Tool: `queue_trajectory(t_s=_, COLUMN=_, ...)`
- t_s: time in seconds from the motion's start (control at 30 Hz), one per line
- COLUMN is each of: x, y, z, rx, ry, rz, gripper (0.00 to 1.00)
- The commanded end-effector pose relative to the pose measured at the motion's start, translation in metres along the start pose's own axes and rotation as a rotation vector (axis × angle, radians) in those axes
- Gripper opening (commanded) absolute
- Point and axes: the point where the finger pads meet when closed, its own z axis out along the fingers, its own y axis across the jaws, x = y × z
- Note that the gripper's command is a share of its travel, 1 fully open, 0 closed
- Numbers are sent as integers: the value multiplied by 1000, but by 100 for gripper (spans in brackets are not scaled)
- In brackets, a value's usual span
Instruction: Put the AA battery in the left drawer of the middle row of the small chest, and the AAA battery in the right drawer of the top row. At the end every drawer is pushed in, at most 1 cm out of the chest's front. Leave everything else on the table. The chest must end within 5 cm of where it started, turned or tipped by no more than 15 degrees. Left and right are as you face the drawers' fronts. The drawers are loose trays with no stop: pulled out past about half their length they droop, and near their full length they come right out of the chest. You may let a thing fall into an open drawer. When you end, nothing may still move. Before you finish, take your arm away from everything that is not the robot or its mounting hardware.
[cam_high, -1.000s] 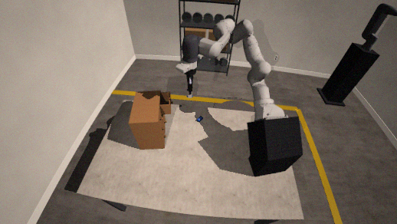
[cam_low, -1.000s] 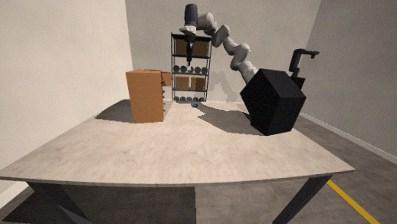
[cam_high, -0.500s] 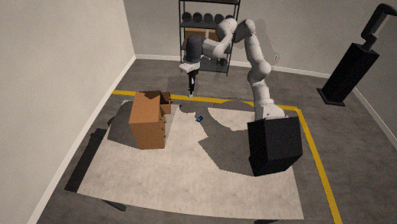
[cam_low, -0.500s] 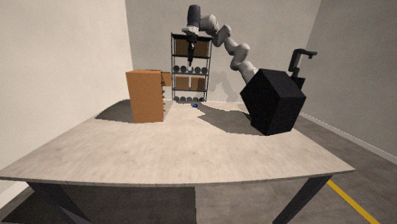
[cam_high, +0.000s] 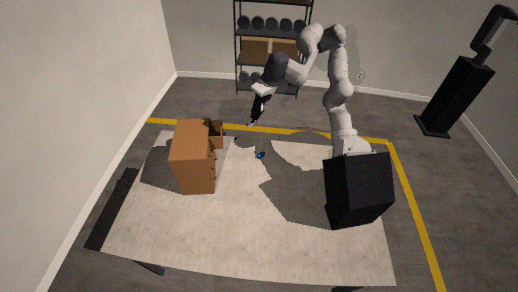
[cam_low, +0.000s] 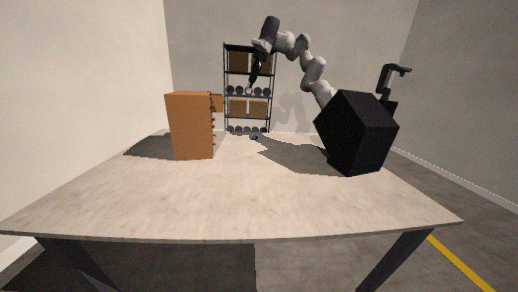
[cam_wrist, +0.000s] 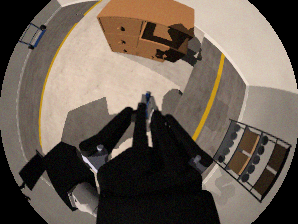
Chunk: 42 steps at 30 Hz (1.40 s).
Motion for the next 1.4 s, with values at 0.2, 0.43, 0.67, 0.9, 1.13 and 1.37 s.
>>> queue_trajectory(t_s=0.2, x=7, y=-12, z=-5, rx=32, ry=326, rz=48, gripper=3)
queue_trajectory(t_s=0.43, x=3, y=-12, z=-4, rx=29, ry=479, rz=51, gripper=3)
queue_trajectory(t_s=0.67, x=1, y=-12, z=-4, rx=26, ry=560, rz=52, gripper=3)
queue_trajectory(t_s=0.9, x=0, y=-12, z=-4, rx=27, ry=575, rz=52, gripper=3)
queue_trajectory(t_s=1.13, x=0, y=-12, z=-4, rx=27, ry=575, rz=52, gripper=3)
queue_trajectory(t_s=1.37, x=2, y=-12, z=-3, rx=27, ry=575, rz=52, gripper=3)
